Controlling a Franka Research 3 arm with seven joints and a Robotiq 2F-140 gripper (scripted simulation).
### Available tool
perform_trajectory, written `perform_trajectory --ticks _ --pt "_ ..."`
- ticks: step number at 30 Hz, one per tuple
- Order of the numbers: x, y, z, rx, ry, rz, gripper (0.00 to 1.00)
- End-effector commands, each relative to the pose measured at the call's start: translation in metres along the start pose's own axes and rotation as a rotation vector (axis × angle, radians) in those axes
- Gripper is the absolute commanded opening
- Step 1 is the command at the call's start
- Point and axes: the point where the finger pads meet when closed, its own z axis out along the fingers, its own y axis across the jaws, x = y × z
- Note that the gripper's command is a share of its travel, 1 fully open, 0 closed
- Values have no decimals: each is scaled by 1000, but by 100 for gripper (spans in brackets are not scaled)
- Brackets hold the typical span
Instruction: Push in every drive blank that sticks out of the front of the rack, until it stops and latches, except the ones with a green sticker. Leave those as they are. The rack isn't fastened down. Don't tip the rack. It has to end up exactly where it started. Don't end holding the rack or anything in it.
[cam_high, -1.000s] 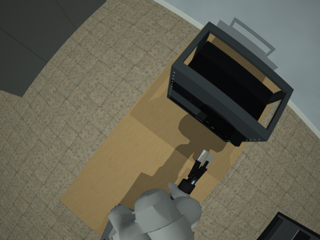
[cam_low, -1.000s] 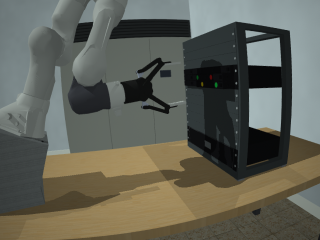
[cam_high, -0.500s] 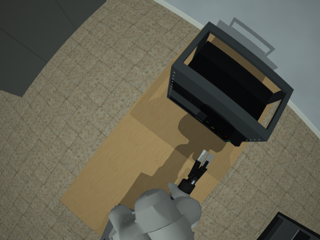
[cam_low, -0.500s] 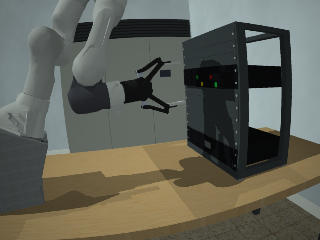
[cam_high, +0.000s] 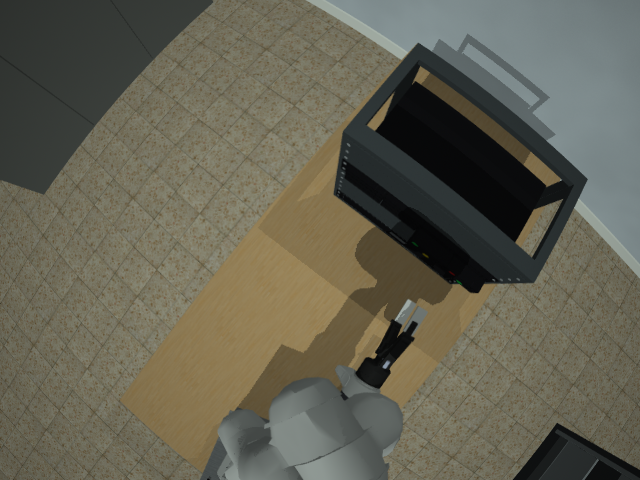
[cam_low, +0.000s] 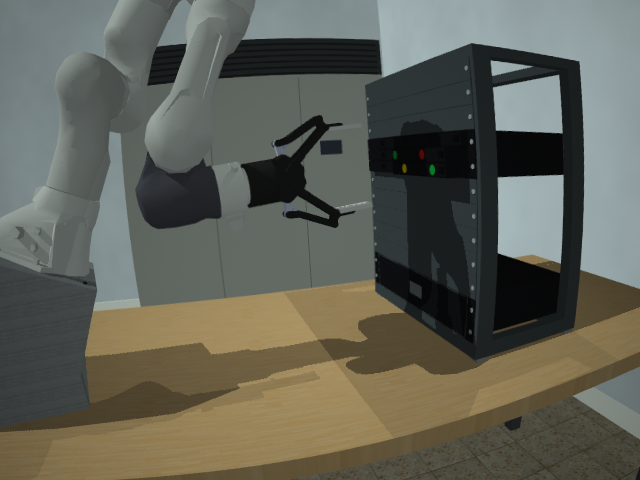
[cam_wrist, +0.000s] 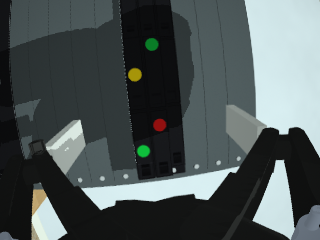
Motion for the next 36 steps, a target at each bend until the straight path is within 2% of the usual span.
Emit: perform_trajectory --ticks 1,12,20,22,29,36 --pt "2 2 -1 89 -100 3 100" --pt "3 2 3 90 -101 3 100" --pt "19 -6 34 90 -101 2 100" --pt "19 -6 34 90 -101 2 100" --pt "35 -13 66 90 -101 2 100" --pt "39 -15 72 90 -101 2 100"
